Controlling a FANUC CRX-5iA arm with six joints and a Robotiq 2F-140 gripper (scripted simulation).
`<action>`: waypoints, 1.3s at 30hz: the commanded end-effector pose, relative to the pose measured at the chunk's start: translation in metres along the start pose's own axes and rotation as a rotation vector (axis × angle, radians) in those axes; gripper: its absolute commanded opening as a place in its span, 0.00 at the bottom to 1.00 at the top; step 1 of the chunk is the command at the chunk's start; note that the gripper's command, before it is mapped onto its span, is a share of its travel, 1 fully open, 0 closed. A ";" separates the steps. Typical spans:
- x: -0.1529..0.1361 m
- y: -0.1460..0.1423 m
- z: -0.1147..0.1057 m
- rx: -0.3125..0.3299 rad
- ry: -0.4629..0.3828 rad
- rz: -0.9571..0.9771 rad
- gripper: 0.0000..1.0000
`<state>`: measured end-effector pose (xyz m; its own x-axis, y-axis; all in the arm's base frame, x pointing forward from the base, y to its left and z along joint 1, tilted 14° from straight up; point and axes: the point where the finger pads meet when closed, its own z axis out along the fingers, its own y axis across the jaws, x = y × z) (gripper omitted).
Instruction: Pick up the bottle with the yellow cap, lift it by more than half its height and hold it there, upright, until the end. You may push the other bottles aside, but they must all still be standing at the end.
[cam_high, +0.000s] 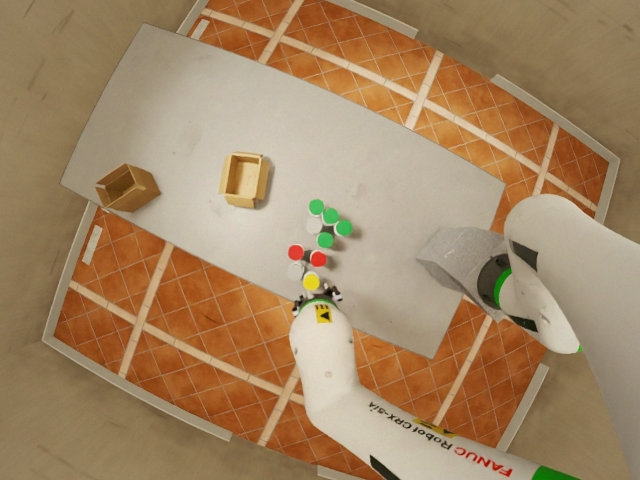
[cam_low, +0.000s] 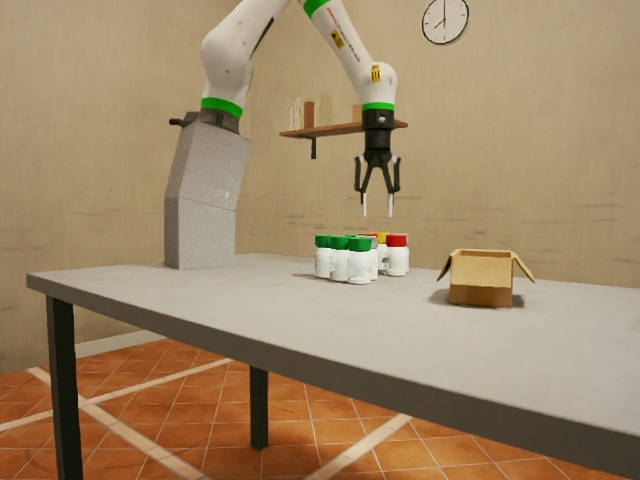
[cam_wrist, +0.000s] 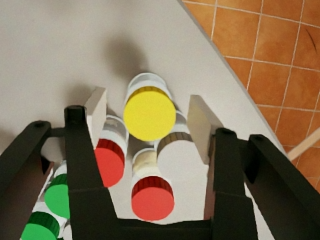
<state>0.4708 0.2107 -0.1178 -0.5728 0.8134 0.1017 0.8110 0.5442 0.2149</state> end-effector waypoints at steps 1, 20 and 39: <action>0.000 0.009 0.016 -0.009 -0.001 -0.001 0.51; -0.002 0.007 0.016 0.002 -0.001 0.000 0.51; -0.002 0.006 0.075 0.003 -0.001 0.000 0.51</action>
<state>0.4847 0.2261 -0.1817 -0.5726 0.8135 0.1014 0.8115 0.5449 0.2113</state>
